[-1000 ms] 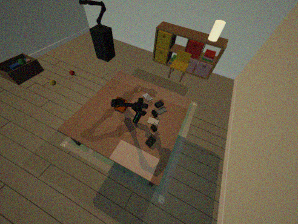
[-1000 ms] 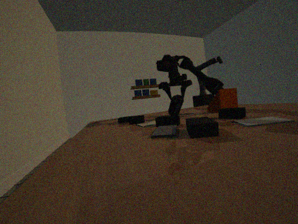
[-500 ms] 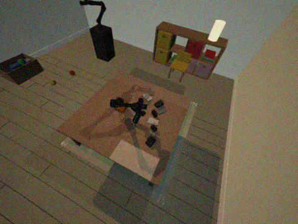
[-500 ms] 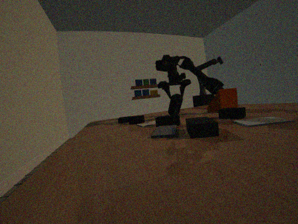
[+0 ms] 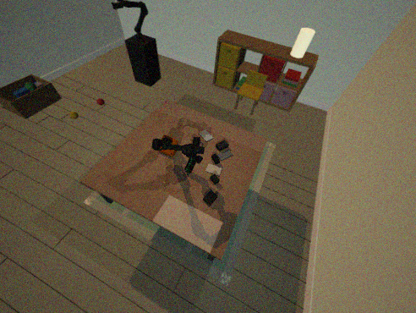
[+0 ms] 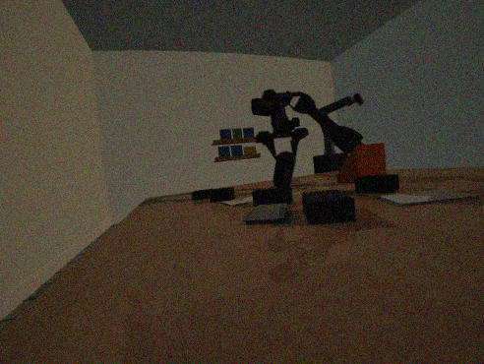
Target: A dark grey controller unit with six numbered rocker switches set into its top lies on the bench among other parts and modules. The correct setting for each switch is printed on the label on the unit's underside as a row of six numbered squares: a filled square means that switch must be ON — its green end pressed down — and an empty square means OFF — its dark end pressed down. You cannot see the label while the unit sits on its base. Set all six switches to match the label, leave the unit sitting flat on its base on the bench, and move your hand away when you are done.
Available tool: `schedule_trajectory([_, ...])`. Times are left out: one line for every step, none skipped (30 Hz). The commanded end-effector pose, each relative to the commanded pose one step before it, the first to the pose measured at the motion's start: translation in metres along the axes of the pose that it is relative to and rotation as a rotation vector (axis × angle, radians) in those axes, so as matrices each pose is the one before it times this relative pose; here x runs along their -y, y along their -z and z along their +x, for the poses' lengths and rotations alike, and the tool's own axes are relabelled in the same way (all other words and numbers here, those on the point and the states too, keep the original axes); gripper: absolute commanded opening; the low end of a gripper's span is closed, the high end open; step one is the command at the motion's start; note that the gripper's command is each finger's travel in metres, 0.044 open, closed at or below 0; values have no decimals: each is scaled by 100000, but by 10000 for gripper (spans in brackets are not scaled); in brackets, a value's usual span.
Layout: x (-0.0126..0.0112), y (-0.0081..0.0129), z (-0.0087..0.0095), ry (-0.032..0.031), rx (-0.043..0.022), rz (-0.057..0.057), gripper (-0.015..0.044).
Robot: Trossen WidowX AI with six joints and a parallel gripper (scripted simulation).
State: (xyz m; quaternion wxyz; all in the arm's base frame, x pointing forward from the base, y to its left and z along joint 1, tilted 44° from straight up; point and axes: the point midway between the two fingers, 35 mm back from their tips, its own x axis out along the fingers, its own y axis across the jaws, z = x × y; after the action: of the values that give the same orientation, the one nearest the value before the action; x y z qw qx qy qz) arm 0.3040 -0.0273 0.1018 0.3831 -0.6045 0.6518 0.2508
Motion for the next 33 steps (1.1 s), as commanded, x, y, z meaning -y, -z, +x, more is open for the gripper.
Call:
schedule_trajectory([11, 754, -347, 443, 575, 316, 336])
schedule_trajectory([0, 77, -38, 0, 203, -1, 336])
schedule_trajectory([0, 77, -38, 0, 202, -1, 336])
schedule_trajectory([0, 76, -38, 0, 202, -1, 336])
schedule_trajectory([0, 77, -37, 0, 203, -1, 336])
schedule_trajectory([0, 77, -37, 0, 204, -1, 336])
schedule_trajectory([0, 78, -37, 0, 205, -1, 336])
schedule_trajectory([0, 78, -37, 0, 206, -1, 336])
schedule_trajectory([0, 78, -37, 0, 206, -1, 336])
schedule_trajectory([0, 78, -37, 0, 207, -1, 336])
schedule_trajectory([0, 78, -36, 0, 207, -1, 336])
schedule_trajectory([0, 78, -36, 0, 207, -1, 336])
schedule_trajectory([0, 79, -36, 0, 208, -1, 336])
schedule_trajectory([0, 79, -36, 0, 208, -1, 336])
schedule_trajectory([0, 79, -36, 0, 208, 0, 336])
schedule_trajectory([0, 79, -36, 0, 208, 0, 336])
schedule_trajectory([0, 79, -35, 0, 209, 0, 336])
schedule_trajectory([0, 79, -35, 0, 208, 0, 336])
schedule_trajectory([0, 79, -35, 0, 207, 0, 336])
schedule_trajectory([0, 79, -35, 0, 206, 0, 336])
schedule_trajectory([0, 79, -35, 0, 206, 0, 336])
schedule_trajectory([0, 79, -35, 0, 206, 0, 336])
schedule_trajectory([0, 80, -34, 0, 206, 0, 336])
schedule_trajectory([0, 80, -34, 1, 207, 0, 336])
schedule_trajectory([0, 80, -34, 1, 207, 0, 336])
schedule_trajectory([0, 80, -34, 1, 206, 0, 336])
schedule_trajectory([0, 80, -35, 1, 206, 0, 336])
schedule_trajectory([0, 80, -34, 1, 206, 0, 336])
schedule_trajectory([0, 80, -34, 1, 207, 0, 336])
schedule_trajectory([0, 81, -34, 1, 208, 0, 336])
schedule_trajectory([0, 81, -34, 1, 208, 0, 336])
schedule_trajectory([0, 81, -34, 1, 208, 0, 336])
schedule_trajectory([0, 81, -34, 1, 208, 0, 336])
